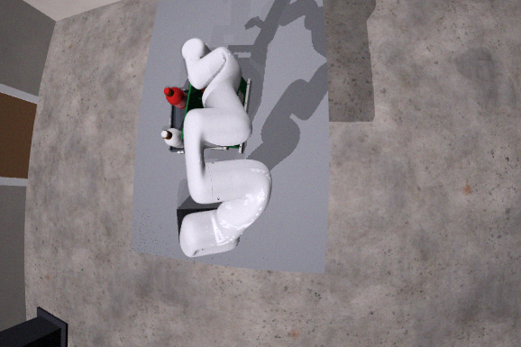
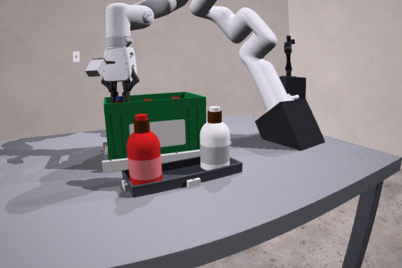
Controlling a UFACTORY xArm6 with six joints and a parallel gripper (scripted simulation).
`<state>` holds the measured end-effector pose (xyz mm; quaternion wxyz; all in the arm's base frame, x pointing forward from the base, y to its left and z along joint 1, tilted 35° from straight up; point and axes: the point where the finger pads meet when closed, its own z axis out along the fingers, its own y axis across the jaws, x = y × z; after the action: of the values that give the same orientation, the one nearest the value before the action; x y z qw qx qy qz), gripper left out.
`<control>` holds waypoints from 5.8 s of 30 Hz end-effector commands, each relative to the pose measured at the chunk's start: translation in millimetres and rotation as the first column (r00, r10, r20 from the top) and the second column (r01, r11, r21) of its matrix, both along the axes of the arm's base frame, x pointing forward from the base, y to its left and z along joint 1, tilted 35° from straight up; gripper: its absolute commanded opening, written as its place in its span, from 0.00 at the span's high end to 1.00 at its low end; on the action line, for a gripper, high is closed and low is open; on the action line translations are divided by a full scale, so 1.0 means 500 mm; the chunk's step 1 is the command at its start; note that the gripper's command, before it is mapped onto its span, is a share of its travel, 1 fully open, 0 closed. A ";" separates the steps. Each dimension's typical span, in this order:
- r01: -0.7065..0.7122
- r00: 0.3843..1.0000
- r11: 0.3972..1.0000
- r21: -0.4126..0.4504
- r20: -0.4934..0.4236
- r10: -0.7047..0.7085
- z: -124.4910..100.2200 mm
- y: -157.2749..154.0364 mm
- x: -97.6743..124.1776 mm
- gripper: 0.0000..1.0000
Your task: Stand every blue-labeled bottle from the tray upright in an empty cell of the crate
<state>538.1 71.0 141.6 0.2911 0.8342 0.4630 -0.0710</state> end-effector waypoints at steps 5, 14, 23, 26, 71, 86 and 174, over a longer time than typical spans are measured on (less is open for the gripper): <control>-0.002 1.000 1.000 0.002 0.004 0.002 0.000 0.000 0.003 1.00; -0.002 1.000 1.000 0.002 0.004 0.002 -0.007 -0.005 0.004 1.00; -0.002 1.000 1.000 0.002 0.004 0.002 -0.013 -0.008 0.005 1.00; -0.002 1.000 1.000 0.002 0.004 0.002 -0.014 -0.010 0.006 1.00; -0.002 1.000 1.000 0.002 0.004 0.002 -0.019 -0.013 0.007 0.35; -0.002 1.000 1.000 0.002 0.004 0.002 -0.019 -0.013 0.007 0.35; -0.002 1.000 1.000 0.002 0.004 0.002 0.117 0.078 -0.019 1.00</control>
<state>527.8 108.8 198.1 0.2913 0.8341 0.4630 -0.0708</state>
